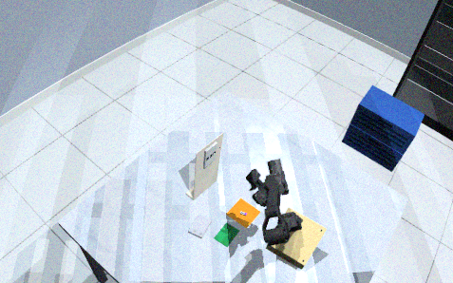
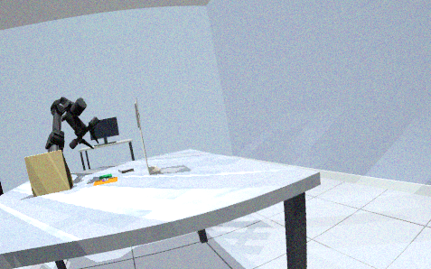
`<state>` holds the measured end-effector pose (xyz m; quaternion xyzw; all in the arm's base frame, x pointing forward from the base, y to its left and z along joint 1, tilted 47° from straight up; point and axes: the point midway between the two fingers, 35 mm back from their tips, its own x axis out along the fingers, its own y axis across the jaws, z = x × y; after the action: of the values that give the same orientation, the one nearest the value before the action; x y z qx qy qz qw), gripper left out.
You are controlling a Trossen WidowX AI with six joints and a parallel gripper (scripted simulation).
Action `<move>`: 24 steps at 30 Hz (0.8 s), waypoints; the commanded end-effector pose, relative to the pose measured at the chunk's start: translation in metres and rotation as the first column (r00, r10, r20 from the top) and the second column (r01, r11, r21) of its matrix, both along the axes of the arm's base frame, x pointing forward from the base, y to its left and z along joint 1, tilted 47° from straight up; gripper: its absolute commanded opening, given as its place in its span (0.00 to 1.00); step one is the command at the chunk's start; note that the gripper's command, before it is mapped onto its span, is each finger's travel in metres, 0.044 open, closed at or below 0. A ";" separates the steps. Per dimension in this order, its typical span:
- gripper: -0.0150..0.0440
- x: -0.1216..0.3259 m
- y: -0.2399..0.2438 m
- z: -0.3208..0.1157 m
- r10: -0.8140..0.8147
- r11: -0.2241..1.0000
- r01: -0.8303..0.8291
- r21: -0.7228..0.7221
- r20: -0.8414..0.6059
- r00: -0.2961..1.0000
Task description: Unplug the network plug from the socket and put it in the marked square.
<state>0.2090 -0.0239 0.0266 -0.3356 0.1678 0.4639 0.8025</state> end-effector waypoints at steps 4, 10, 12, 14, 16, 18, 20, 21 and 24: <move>0.52 0.001 -0.016 0.017 0.004 1.000 -0.004 -0.008 0.011 1.000; 0.52 0.000 -0.028 0.033 0.004 1.000 -0.004 -0.004 0.018 1.000; 0.52 -0.001 -0.032 0.039 0.004 1.000 -0.004 -0.002 0.021 1.000; 0.52 -0.002 -0.035 0.044 0.004 1.000 -0.004 0.000 0.024 1.000; 0.52 -0.002 -0.036 0.046 0.004 1.000 -0.004 0.001 0.025 1.000; 0.61 -0.002 -0.036 0.046 0.004 1.000 -0.004 0.001 0.025 1.000; 0.70 -0.002 -0.036 0.046 0.004 1.000 -0.004 0.001 0.025 1.000; 0.74 -0.002 -0.036 0.046 0.004 1.000 -0.004 0.001 0.025 1.000; 0.87 -0.002 -0.036 0.046 0.004 1.000 -0.004 0.001 0.025 1.000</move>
<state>0.2062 -0.0589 0.0716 -0.3370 0.1575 0.4608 0.8058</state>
